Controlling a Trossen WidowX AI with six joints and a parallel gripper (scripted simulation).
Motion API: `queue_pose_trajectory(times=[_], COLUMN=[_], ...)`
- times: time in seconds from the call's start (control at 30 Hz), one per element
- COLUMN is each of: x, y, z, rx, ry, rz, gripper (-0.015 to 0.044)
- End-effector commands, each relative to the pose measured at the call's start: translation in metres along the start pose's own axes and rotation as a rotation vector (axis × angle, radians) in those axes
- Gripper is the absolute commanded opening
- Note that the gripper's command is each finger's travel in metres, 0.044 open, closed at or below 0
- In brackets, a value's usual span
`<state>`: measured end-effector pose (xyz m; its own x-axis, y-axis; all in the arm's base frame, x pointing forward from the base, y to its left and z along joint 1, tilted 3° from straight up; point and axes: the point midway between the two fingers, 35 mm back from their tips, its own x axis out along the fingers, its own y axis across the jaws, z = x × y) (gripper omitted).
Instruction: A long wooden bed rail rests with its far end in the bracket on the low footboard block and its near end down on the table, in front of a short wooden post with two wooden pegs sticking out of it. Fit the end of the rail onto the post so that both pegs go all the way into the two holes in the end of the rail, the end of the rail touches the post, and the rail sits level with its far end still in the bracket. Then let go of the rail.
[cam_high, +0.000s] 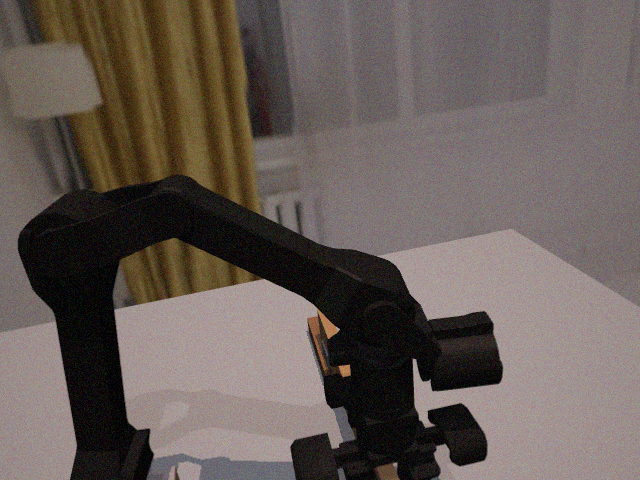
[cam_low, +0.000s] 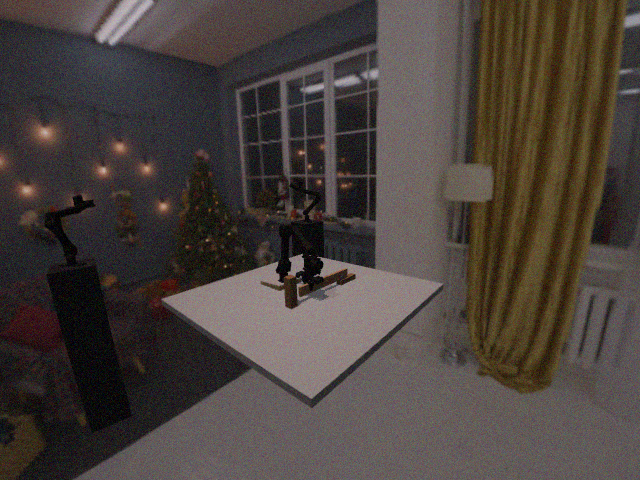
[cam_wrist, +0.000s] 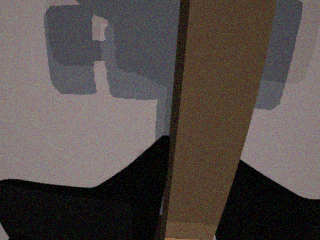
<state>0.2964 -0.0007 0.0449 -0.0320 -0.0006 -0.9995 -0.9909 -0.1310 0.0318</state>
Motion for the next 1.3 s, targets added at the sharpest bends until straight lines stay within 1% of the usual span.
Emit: queue_pose_trajectory(times=[0.0,1.27], x=[-0.002,-0.002], y=[-0.002,-0.002], z=[-0.002,-0.014], rx=[-0.001,-0.001], ry=[0.001,0.002], rz=[-0.007,-0.007], gripper=[0.0000,0.0000])
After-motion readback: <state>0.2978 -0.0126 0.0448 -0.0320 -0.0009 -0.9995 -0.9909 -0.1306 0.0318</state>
